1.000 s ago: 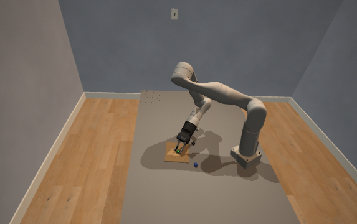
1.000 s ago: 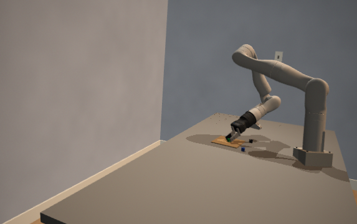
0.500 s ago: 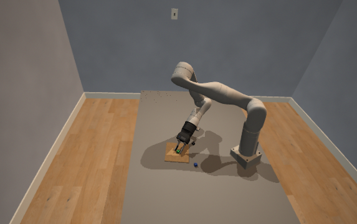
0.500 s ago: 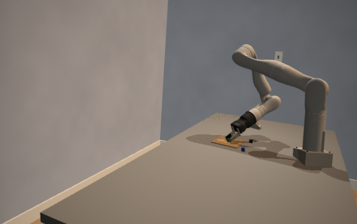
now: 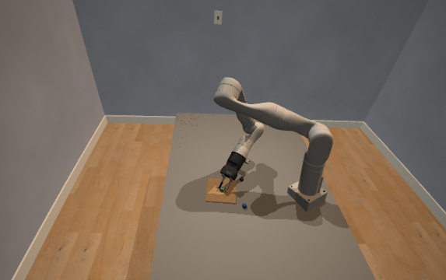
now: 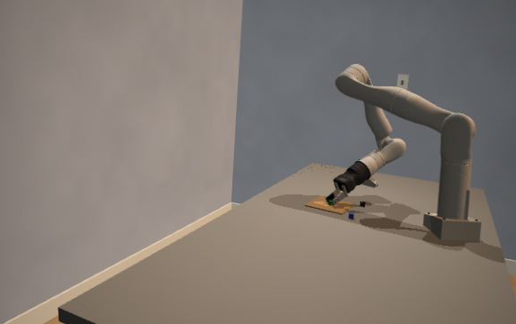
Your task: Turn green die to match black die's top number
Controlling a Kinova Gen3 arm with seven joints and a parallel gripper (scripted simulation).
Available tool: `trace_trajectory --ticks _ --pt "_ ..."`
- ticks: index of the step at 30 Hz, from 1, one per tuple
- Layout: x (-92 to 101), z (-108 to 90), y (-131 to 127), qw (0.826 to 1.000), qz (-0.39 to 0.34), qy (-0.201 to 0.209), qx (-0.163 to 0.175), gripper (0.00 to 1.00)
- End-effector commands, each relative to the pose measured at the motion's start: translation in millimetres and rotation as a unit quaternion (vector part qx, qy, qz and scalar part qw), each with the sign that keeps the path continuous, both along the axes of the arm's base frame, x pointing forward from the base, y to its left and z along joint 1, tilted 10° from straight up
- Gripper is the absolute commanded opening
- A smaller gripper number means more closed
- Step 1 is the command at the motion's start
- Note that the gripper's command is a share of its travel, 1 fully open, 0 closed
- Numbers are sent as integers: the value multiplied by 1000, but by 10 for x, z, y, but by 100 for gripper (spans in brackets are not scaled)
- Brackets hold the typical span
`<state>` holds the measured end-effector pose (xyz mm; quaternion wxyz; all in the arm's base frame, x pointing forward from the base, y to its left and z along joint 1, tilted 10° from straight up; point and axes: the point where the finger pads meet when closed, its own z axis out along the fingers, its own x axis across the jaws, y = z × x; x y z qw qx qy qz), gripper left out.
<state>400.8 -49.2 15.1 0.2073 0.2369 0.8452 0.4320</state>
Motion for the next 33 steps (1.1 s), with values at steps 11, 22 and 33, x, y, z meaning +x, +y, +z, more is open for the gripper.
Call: trace_trajectory --ticks 11,22,33 --pt "31 6 -18 1000 -1 -6 -2 64" --pt "-129 159 -197 1000 -1 -6 -2 64" --pt "-248 272 -329 1000 -1 -6 -2 64"
